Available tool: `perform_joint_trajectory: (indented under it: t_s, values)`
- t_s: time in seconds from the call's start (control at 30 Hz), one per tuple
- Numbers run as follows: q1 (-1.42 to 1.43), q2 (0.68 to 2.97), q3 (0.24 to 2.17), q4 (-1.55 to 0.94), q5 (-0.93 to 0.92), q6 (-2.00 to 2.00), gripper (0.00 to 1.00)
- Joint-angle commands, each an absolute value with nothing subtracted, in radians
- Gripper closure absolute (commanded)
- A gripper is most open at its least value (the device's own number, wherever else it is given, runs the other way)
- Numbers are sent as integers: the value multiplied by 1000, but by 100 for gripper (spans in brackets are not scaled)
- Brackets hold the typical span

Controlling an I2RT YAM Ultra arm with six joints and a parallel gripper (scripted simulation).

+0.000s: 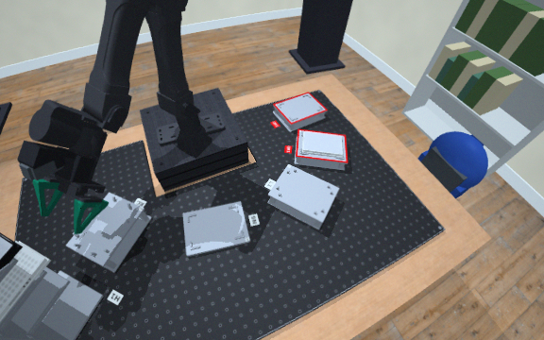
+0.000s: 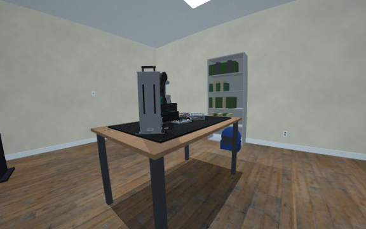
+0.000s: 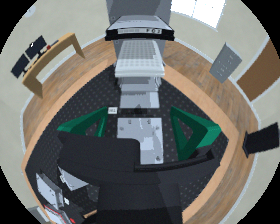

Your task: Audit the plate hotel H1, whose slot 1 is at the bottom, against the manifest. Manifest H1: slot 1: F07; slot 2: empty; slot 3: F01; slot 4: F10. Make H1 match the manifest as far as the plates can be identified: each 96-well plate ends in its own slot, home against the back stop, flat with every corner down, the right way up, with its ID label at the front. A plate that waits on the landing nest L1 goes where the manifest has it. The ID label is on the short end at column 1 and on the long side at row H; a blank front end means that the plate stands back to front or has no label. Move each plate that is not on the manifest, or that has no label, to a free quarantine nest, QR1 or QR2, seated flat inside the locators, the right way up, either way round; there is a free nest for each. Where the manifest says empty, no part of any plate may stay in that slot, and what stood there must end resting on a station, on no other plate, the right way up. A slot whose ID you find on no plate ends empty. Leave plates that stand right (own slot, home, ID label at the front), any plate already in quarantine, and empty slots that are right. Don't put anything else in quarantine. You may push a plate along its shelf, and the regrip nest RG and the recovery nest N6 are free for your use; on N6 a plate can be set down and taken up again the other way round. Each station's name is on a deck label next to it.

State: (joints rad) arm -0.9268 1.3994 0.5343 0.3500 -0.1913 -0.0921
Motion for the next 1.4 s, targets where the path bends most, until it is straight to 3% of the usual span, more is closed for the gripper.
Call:
perform_joint_trajectory:
  t_s: [0.0, 1.37]
  values:
    - [-925, 1406, 558, 370, -188, -88, 0]
    - [-893, 1583, 729, 381, -159, -72, 0]
